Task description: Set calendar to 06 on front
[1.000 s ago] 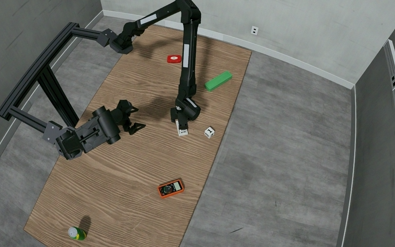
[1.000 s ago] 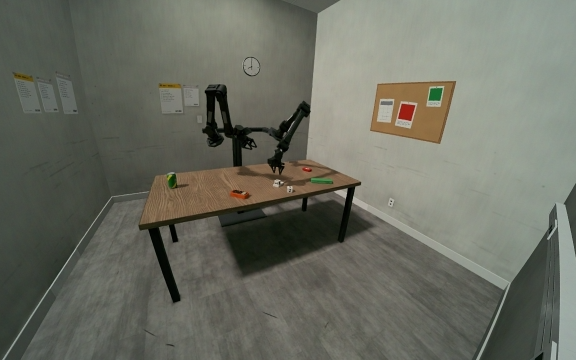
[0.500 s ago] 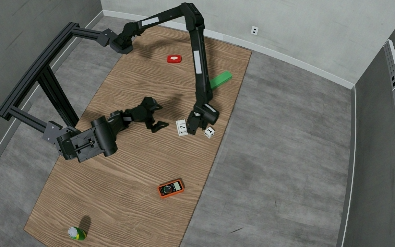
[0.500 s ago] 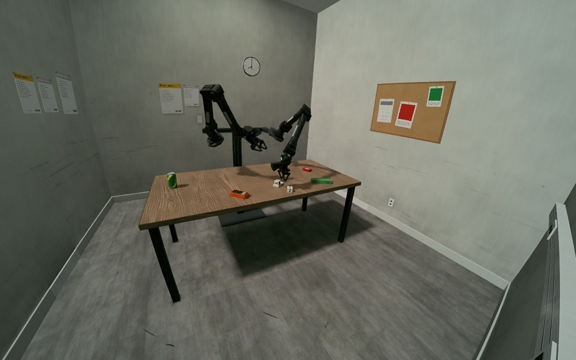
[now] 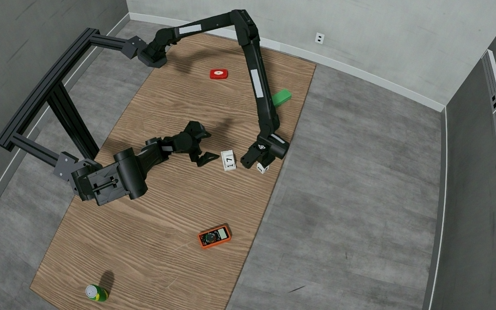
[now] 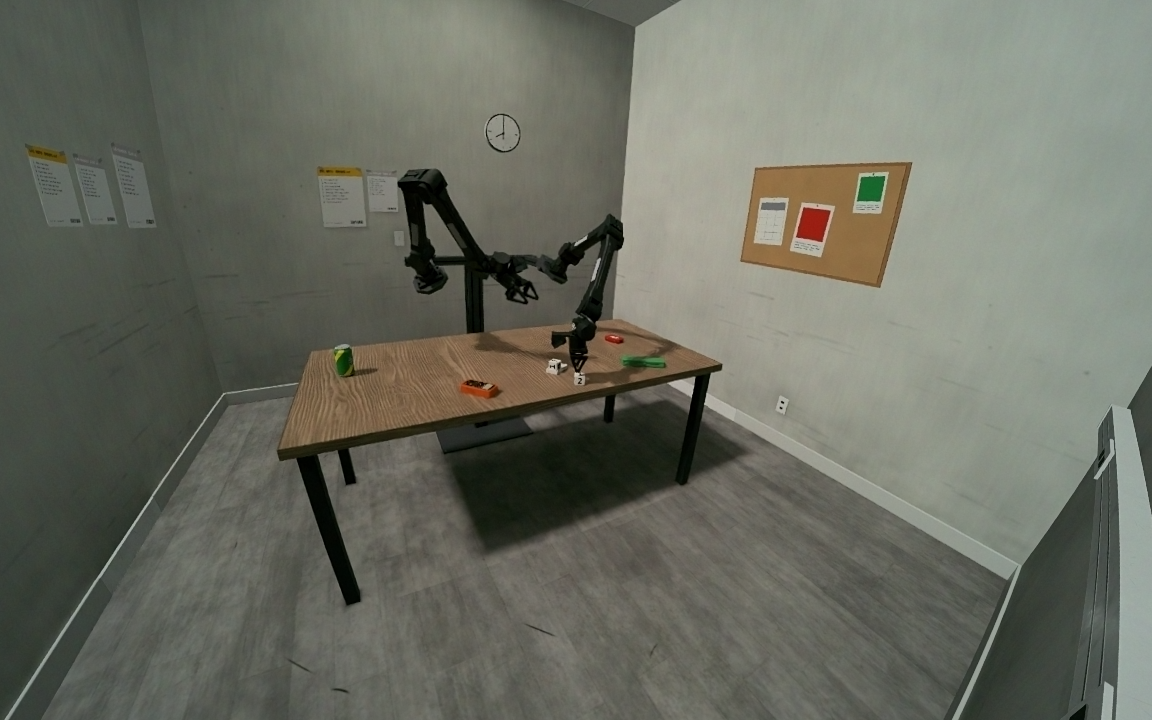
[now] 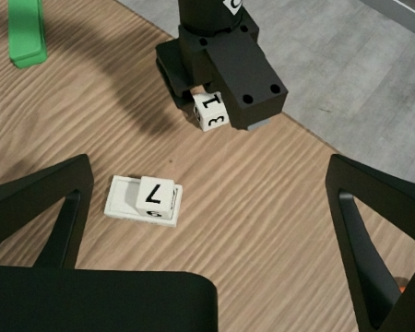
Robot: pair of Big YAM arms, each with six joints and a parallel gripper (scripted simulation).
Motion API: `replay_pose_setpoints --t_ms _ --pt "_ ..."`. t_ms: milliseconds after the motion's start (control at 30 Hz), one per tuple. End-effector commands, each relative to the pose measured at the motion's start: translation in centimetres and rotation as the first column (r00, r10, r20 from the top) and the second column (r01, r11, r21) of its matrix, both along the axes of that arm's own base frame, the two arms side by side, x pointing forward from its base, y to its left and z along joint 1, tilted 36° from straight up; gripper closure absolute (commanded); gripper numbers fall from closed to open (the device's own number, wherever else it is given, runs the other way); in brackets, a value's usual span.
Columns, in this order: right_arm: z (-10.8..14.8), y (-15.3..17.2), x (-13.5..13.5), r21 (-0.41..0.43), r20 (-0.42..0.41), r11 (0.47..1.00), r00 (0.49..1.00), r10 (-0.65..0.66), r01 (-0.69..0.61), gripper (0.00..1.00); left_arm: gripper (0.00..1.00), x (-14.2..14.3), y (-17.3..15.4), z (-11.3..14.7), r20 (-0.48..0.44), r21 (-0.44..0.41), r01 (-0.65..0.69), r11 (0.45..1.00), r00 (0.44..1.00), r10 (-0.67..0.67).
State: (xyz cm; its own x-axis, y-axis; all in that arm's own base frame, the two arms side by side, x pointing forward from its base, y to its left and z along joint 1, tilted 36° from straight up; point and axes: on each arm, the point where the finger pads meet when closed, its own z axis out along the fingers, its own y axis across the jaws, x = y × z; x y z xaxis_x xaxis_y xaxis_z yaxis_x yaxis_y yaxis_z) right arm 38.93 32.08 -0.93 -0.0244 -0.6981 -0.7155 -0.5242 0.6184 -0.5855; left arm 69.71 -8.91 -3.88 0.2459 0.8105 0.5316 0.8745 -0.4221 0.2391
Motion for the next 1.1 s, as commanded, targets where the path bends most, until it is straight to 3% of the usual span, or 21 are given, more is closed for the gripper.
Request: replay_pose_setpoints --t_ms 0,1067 --pt "0.6 0.8 0.7 0.0 0.012 1.0 1.0 0.006 -0.006 0.0 0.36 1.4 1.8 0.2 -0.013 0.015 0.011 1.0 1.0 -0.011" --pt "0.5 0.6 0.3 0.007 0.009 1.0 1.0 0.004 -0.004 0.0 0.36 3.8 3.4 -2.0 0.002 0.014 0.016 1.0 1.0 -0.016"
